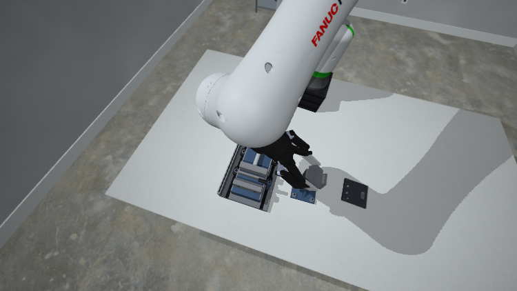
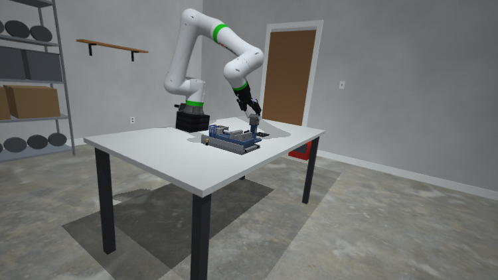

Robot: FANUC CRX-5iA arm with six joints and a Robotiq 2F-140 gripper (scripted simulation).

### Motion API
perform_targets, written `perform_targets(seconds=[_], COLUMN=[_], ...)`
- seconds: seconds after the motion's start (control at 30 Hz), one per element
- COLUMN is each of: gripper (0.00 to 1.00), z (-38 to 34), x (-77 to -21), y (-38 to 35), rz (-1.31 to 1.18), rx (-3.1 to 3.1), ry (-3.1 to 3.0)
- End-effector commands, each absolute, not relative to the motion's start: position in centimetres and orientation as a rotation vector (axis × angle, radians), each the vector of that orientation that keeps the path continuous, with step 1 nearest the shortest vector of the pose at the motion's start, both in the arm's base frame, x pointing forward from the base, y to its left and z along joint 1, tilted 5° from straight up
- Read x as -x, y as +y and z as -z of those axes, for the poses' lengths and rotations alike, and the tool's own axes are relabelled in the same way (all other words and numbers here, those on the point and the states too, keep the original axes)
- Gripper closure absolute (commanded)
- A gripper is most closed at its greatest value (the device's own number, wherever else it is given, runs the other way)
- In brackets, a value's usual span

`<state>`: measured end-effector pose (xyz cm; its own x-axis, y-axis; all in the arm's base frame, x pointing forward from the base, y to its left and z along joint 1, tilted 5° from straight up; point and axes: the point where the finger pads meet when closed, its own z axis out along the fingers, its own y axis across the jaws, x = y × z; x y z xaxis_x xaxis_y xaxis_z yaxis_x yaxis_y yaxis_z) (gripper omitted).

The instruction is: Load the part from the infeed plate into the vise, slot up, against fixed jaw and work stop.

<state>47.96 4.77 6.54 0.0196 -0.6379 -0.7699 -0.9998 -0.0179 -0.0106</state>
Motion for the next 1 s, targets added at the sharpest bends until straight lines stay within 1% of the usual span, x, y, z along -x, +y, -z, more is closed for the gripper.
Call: perform_targets(seconds=[0.0,0.47,0.5,0.97], gripper=[0.49,0.49,1.00,1.00], z=[-6.55,-6.55,-6.55,-6.55], x=[-47.97,-47.97,-47.97,-47.97], y=[4.77,4.77,4.77,4.77], rz=[-0.796,-0.796,-0.796,-0.796], rx=[1.717,1.717,1.717,1.717], ry=[1.678,1.678,1.678,1.678])
